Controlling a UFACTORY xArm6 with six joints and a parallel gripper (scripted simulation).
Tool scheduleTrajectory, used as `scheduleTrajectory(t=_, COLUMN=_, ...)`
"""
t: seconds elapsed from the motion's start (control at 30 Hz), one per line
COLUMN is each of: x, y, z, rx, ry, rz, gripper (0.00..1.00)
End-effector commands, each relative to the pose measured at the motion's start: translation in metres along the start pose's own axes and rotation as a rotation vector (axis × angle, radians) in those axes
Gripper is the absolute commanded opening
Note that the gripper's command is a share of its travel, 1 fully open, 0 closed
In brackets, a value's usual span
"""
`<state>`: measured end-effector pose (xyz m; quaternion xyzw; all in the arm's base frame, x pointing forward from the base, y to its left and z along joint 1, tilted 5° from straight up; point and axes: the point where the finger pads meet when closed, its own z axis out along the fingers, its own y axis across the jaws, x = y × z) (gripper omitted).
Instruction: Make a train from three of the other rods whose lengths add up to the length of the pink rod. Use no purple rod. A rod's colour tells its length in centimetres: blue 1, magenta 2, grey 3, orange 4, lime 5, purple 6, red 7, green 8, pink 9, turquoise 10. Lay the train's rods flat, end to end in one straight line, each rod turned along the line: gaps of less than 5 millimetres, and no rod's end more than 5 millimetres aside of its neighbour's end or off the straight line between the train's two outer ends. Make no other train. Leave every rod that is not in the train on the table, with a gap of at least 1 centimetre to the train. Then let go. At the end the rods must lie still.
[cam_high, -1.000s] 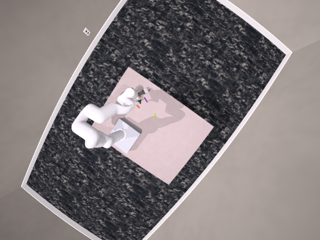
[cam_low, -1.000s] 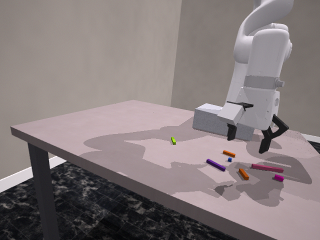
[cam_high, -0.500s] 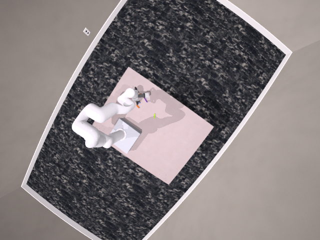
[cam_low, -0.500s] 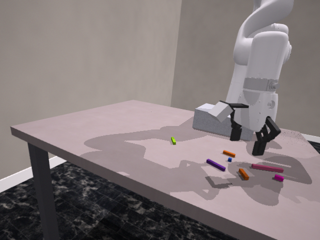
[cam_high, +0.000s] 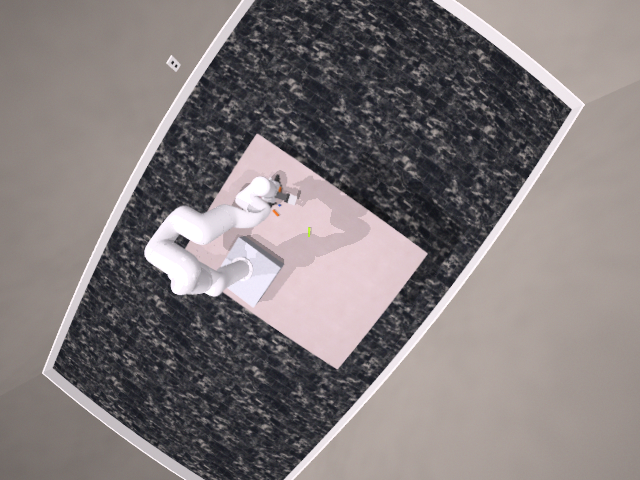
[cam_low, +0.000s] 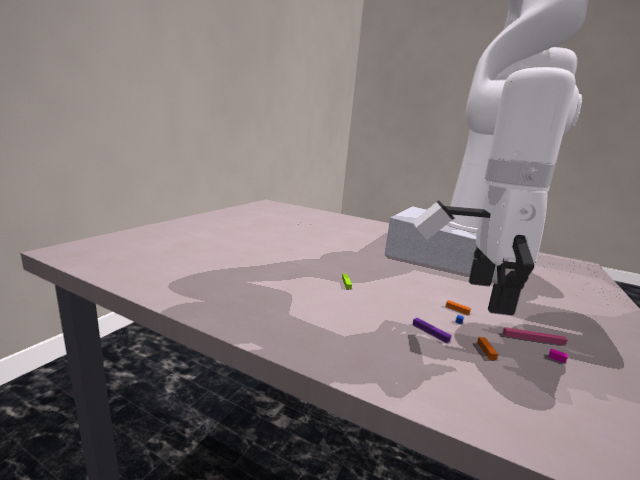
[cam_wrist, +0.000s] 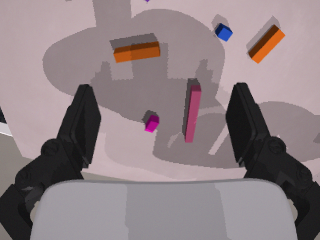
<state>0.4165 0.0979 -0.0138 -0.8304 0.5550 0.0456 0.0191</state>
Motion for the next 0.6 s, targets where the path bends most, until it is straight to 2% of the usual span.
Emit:
scheduleTrajectory(t=0.0, x=0.0003, y=-0.0014, z=0.0007, rx=-0.003, ry=0.019, rz=0.166, gripper=1.0)
scheduleTrajectory(t=0.3, x=0.0004, y=-0.0013, z=0.0024, rx=-0.002, ry=0.019, rz=0.297, gripper=1.0)
scheduleTrajectory(t=0.57, x=0.0004, y=-0.0013, z=0.0026, rx=-0.002, ry=0.019, rz=0.313, gripper=1.0)
